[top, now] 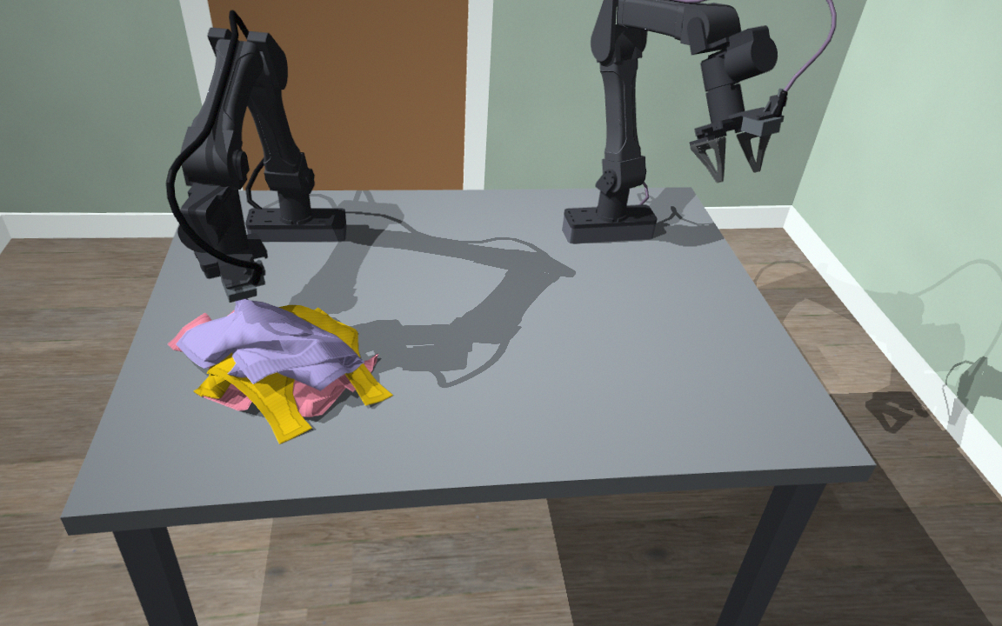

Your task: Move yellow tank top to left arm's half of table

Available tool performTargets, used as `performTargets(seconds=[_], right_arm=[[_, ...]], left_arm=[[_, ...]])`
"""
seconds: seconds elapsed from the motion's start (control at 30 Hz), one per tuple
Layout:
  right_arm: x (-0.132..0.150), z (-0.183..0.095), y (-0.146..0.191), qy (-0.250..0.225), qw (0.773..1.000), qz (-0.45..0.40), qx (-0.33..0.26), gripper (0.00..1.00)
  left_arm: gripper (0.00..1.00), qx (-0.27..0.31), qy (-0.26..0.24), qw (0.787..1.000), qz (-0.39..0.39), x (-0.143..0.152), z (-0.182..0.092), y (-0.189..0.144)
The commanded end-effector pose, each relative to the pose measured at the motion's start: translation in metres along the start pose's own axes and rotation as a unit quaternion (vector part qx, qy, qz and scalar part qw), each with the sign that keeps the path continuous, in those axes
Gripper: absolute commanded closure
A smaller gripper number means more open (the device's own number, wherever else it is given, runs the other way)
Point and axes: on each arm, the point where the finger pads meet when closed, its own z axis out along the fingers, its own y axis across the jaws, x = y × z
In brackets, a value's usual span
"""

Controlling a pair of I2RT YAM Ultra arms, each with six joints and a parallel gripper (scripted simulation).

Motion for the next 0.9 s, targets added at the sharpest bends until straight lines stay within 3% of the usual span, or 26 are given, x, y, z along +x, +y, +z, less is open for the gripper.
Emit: performTargets(seconds=[0.0,0.43,0.53,0.87], right_arm=[[-0.01,-0.031,-0.006,-0.045,0.999,0.002,0.01,1.0],[-0.021,-0.085,-0.01,-0.147,0.989,0.013,-0.012,1.0],[-0.022,-0.08,-0.011,-0.145,0.989,0.015,-0.02,1.0],[-0.024,-0.135,-0.012,-0.227,0.974,0.015,-0.013,1.0]], left_arm=[[0.08,0.0,-0.039,0.999,0.006,-0.017,-0.02,-0.001],[0.08,0.0,-0.039,0.999,0.006,-0.017,-0.02,-0.001],[0.08,0.0,-0.039,0.999,0.006,-0.017,-0.02,-0.001],[0.08,0.0,-0.039,0.999,0.006,-0.017,-0.02,-0.001]])
